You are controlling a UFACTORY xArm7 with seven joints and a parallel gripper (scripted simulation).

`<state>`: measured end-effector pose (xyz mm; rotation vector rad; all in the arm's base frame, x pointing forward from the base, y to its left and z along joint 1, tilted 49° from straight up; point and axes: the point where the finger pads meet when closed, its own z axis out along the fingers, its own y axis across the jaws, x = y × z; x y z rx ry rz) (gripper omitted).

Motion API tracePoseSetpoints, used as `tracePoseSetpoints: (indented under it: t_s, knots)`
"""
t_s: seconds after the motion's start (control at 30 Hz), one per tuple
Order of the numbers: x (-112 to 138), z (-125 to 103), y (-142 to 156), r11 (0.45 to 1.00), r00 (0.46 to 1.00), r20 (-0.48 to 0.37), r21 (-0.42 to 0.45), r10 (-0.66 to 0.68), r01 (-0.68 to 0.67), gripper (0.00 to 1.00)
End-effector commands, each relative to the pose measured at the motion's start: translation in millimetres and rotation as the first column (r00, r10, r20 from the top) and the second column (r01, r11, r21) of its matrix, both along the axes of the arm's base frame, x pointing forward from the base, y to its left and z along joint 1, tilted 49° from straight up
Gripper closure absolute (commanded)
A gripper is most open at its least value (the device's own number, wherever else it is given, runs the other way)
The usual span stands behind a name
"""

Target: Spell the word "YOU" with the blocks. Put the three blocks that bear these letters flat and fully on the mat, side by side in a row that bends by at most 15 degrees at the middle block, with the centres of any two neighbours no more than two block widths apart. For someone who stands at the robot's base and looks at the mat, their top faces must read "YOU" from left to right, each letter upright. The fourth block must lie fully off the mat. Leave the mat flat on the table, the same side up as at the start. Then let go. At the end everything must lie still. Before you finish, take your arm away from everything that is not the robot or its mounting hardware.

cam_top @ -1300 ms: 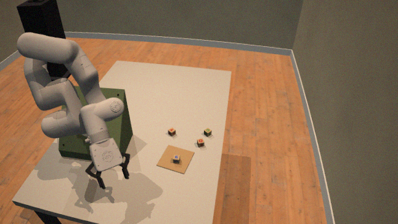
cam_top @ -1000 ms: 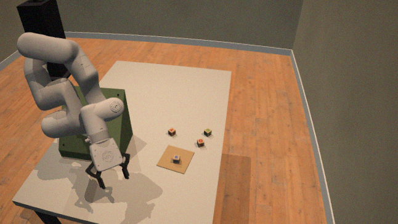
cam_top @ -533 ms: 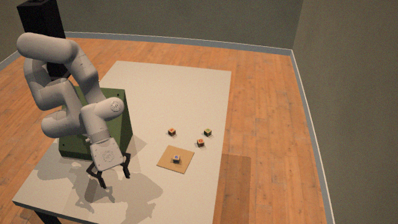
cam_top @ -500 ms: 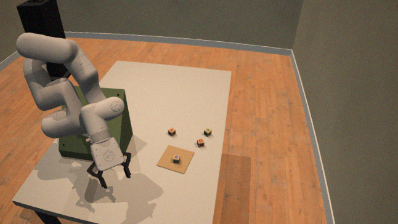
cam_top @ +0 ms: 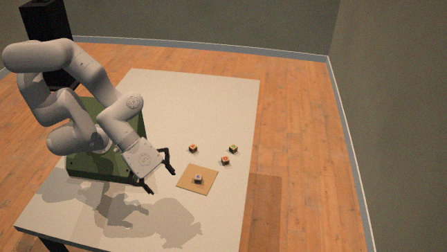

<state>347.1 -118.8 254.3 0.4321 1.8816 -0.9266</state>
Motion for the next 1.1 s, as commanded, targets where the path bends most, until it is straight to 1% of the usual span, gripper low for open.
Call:
tracePoseSetpoints:
  t_s: [0.0,0.13,0.17,0.2,0.3,0.6,0.63,0.77,1.07]
  knots:
    - [6.4,-1.4,3.2,1.0,1.0,0.002,0.015,0.014,-0.014,0.0]
    - [6.4,-1.4,3.2,1.0,1.0,0.002,0.015,0.014,-0.014,0.0]
    - [26.0,-3.2,23.2,0.994,0.997,0.019,0.075,0.072,-0.073,0.0]
    - [37.0,-3.7,35.3,0.988,0.994,0.03,0.111,0.104,-0.107,0.0]
    - [46.3,-3.8,46.3,0.98,0.99,0.04,0.142,0.132,-0.136,0.0]
    - [46.3,-3.8,46.3,0.98,0.99,0.04,0.142,0.132,-0.136,0.0]
    - [66.6,-2.6,72.4,0.956,0.979,0.066,0.213,0.193,-0.203,0.0]
    - [84.9,0.4,98.6,0.923,0.964,0.095,0.281,0.248,-0.265,0.0]
    - [86.6,0.8,101.3,0.919,0.962,0.098,0.287,0.253,-0.271,0.0]
